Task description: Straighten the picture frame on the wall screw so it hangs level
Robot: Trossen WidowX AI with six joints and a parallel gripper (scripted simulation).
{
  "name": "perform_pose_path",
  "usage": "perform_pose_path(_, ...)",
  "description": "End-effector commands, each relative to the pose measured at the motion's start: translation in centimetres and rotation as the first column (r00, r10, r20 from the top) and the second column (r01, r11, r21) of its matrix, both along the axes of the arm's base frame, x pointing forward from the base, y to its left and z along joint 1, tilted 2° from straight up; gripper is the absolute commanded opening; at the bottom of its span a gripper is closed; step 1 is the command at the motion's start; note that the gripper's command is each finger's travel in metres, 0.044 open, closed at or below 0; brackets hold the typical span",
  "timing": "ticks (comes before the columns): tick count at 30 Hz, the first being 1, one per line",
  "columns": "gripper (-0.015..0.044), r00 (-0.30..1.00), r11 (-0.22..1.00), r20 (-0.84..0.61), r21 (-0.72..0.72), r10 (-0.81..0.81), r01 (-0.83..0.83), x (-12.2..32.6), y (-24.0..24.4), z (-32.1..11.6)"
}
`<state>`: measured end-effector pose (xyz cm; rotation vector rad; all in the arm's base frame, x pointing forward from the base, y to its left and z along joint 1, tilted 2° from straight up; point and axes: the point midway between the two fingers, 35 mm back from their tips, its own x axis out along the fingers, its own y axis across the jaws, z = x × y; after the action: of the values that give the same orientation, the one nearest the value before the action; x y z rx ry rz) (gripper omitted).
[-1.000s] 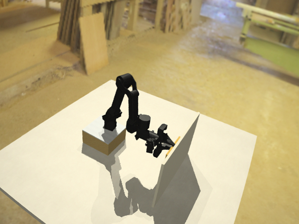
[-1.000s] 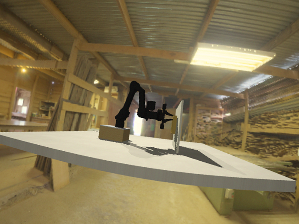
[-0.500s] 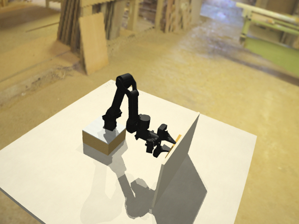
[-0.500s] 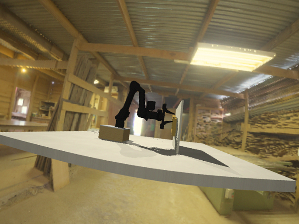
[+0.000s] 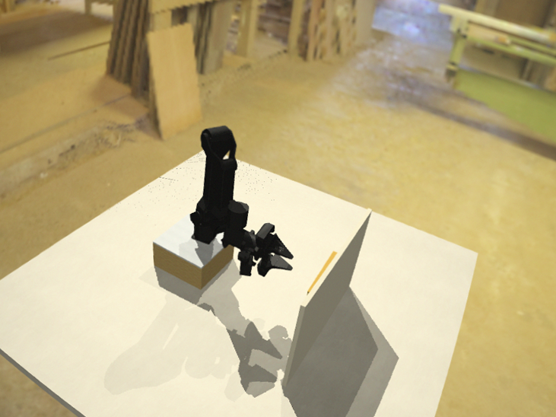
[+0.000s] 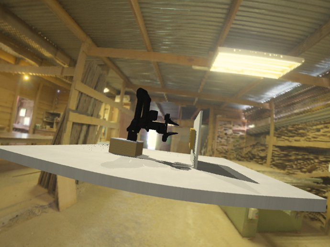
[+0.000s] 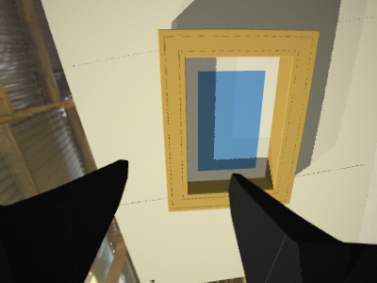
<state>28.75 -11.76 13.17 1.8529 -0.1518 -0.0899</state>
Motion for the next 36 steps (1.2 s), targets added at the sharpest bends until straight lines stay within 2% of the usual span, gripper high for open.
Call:
perform_pose_path(1, 0.0260, 1.000, 1.000, 0.007, -0.009, -0.002, 0.002, -0.9, -0.5, 1.2)
perform_pose_path(12, 0.0260, 1.000, 1.000, -0.002, 0.007, -0.003, 0.003, -5.7, -0.8, 3.6)
perform_pose_path(23, 0.0260, 1.000, 1.000, -0.008, 0.028, -0.003, 0.003, -9.9, 0.9, 3.9)
perform_pose_path(36, 0.0260, 1.000, 1.000, -0.009, 0.023, -0.010, 0.010, -10.1, 1.1, 3.8)
